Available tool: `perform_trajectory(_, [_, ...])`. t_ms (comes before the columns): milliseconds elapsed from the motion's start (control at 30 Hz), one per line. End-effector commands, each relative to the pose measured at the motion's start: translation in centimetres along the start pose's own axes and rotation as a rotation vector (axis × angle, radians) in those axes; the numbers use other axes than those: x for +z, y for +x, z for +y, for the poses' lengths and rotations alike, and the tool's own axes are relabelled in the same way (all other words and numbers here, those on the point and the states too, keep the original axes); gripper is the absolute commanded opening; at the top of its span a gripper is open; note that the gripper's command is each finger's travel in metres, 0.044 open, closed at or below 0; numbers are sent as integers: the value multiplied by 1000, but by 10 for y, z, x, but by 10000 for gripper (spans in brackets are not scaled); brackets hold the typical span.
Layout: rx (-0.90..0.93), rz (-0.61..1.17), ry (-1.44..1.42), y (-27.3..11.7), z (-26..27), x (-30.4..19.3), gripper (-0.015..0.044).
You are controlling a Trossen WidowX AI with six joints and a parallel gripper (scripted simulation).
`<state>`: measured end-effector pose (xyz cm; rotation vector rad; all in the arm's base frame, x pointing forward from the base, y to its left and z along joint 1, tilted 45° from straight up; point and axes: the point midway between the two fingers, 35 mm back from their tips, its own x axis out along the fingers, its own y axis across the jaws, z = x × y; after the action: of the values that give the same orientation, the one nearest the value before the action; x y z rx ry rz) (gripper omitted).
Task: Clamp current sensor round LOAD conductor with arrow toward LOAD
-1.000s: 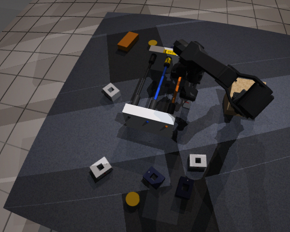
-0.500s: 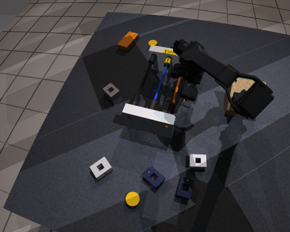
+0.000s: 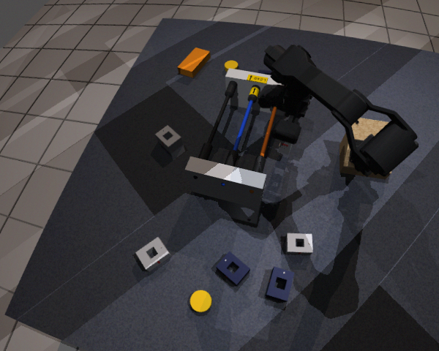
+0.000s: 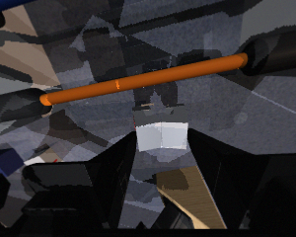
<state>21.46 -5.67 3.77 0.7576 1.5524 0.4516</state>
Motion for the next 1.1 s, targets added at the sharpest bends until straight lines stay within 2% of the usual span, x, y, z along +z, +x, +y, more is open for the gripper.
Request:
perform_trajectory(0, [-7, -7, -5, -24, -1, 2, 0])
perform_trajectory(267, [-2, -4, -2, -64, 0, -4, 0])
perform_trajectory(500, [0, -10, 32, -68, 0, -4, 0])
perform_trajectory(1067, [46, -105, 609, -76, 0, -4, 0])
